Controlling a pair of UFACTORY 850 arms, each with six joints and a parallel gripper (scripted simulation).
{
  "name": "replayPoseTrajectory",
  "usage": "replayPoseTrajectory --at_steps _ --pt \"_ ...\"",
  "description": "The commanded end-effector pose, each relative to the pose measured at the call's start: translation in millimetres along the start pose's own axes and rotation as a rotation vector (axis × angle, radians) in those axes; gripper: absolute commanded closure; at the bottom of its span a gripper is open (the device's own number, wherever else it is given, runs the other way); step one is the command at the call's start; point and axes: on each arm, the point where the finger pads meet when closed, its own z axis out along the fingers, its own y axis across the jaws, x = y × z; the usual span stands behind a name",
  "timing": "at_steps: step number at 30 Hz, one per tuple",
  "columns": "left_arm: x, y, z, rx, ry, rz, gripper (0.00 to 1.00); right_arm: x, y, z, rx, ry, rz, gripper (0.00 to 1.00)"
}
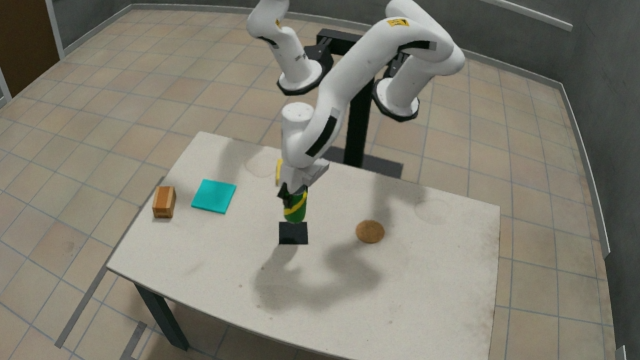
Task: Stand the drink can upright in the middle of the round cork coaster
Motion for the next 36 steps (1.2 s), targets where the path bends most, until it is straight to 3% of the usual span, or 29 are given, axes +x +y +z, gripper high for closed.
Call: replayPoseTrajectory --at_steps 1,12,14,21,27,36 --pt "18.0 -6.1 -1.9 -0.005 0.004 -0.002 1.00 0.4 0.0 -0.9 0.000 0.002 0.000 0.00" --pt "119.2 -73.6 -2.4 -0.009 0.015 -0.005 1.00 0.4 0.0 -0.9 0.000 0.002 0.000 0.00" --pt "119.2 -73.6 -2.4 -0.009 0.015 -0.005 1.00 0.4 0.0 -0.9 0.000 0.002 0.000 0.00" --pt "169.1 -132.4 -4.1 -0.006 0.009 -0.003 1.00 0.4 0.0 -0.9 0.000 0.002 0.000 0.00" --pt "187.5 -163.2 -5.3 -0.003 0.003 -0.001 1.00 0.4 0.0 -0.9 0.000 0.002 0.000 0.00" --pt "190.7 -169.4 -5.4 -0.002 0.001 -0.001 1.00 0.4 0.0 -0.9 0.000 0.002 0.000 0.00"
